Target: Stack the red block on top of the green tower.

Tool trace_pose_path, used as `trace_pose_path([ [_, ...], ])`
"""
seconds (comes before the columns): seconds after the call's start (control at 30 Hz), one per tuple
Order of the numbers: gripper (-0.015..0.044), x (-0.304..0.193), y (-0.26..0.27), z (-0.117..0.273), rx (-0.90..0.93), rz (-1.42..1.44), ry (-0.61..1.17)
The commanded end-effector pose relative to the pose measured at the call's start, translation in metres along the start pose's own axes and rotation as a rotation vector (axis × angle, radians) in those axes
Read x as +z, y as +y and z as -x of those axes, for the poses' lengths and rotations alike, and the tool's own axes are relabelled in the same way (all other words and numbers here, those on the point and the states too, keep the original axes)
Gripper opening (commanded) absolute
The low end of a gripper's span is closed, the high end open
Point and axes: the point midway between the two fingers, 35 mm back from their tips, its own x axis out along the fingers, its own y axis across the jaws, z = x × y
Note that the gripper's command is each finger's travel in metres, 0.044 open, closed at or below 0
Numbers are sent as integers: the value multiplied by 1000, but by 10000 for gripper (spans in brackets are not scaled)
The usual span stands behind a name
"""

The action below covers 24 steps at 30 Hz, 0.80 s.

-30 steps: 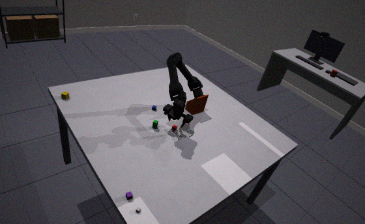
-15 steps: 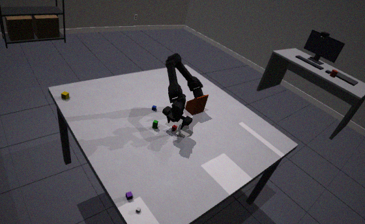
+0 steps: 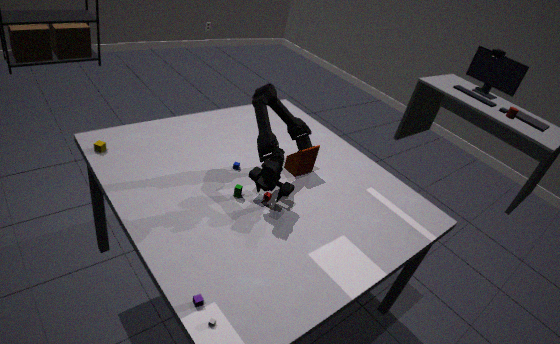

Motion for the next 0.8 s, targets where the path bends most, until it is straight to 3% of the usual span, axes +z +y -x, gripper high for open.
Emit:
trace_pose_path([
  [0.0,440,0,-1,-2,-7,4,-1],
  [0.3,440,0,-1,-1,0,1,1],
  [0.77,72,0,-1,-1,0,1,1],
])
